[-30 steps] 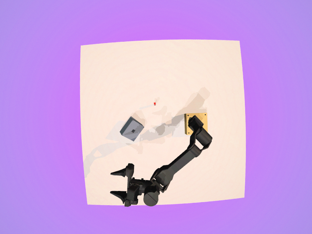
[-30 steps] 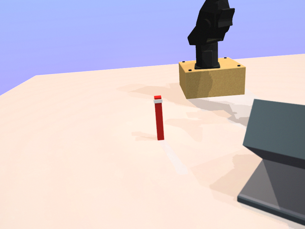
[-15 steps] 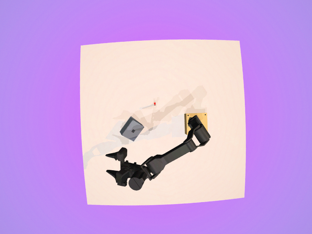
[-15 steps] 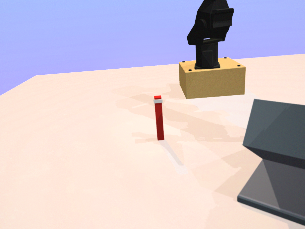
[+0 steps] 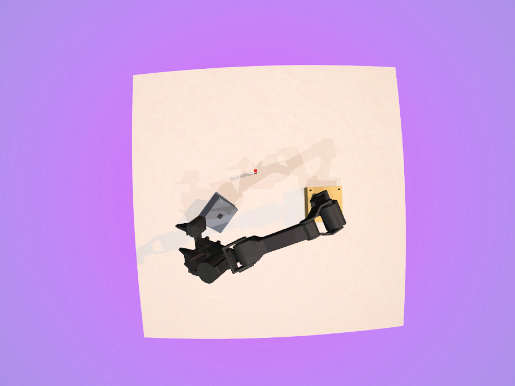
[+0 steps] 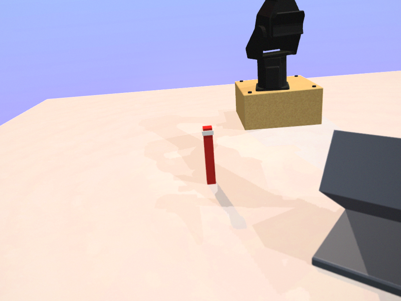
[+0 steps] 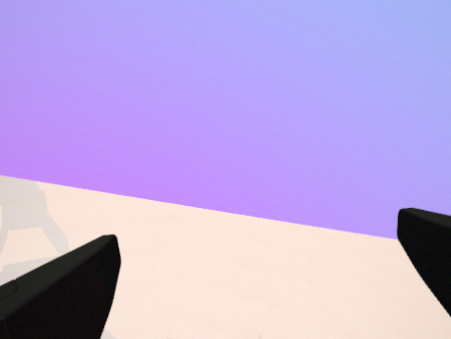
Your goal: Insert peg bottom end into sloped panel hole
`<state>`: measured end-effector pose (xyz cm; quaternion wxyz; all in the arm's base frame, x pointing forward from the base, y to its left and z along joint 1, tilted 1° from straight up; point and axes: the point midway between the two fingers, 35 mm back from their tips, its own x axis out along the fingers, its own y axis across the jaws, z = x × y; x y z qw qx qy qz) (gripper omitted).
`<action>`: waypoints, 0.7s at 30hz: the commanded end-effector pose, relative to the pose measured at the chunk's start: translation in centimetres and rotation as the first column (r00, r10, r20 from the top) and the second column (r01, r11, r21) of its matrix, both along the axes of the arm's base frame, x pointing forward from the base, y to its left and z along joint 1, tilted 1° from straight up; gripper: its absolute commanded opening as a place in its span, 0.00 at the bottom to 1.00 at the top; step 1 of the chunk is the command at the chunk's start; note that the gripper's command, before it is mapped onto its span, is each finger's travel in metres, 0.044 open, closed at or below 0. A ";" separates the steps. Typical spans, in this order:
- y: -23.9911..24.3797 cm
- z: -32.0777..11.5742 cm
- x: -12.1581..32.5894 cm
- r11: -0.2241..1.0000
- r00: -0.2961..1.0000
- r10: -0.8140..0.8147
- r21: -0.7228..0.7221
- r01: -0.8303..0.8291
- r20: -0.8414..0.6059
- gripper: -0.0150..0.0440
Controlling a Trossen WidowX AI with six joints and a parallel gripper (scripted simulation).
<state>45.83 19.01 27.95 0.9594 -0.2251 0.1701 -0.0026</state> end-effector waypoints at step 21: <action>-12.3 -9.2 -0.4 0.988 0.916 -0.092 -0.149 0.036 -0.389 1.00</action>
